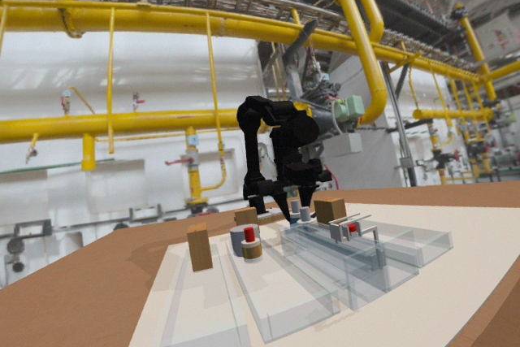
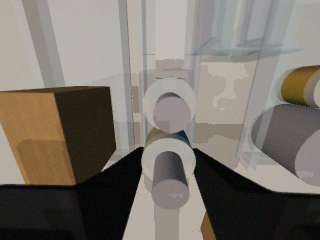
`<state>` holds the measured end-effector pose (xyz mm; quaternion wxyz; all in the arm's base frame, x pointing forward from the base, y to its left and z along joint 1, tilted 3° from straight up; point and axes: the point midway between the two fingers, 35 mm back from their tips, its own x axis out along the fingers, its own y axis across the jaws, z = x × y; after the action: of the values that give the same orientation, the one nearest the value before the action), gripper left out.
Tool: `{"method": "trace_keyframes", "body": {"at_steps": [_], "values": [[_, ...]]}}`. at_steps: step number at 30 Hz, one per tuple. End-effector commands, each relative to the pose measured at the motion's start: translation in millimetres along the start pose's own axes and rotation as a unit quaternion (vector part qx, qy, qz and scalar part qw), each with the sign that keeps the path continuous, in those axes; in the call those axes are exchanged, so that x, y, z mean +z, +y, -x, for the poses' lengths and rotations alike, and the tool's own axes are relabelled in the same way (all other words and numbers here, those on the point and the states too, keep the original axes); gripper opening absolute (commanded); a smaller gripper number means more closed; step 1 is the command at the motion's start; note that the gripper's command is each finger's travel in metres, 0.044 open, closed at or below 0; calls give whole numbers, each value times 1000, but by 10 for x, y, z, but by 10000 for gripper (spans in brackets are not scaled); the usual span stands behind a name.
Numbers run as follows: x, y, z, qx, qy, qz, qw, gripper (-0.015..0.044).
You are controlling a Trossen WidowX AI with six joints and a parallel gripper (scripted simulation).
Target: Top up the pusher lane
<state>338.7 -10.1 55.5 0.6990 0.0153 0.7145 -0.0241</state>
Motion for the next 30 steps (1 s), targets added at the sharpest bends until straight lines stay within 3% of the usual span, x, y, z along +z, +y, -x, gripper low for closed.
{"method": "trace_keyframes", "body": {"at_steps": [1, 30], "values": [[40, -7, -11, -2, -9, 2, 1000, 0], [21, -8, -115, -2, -9, 2, 1000, 0]]}}
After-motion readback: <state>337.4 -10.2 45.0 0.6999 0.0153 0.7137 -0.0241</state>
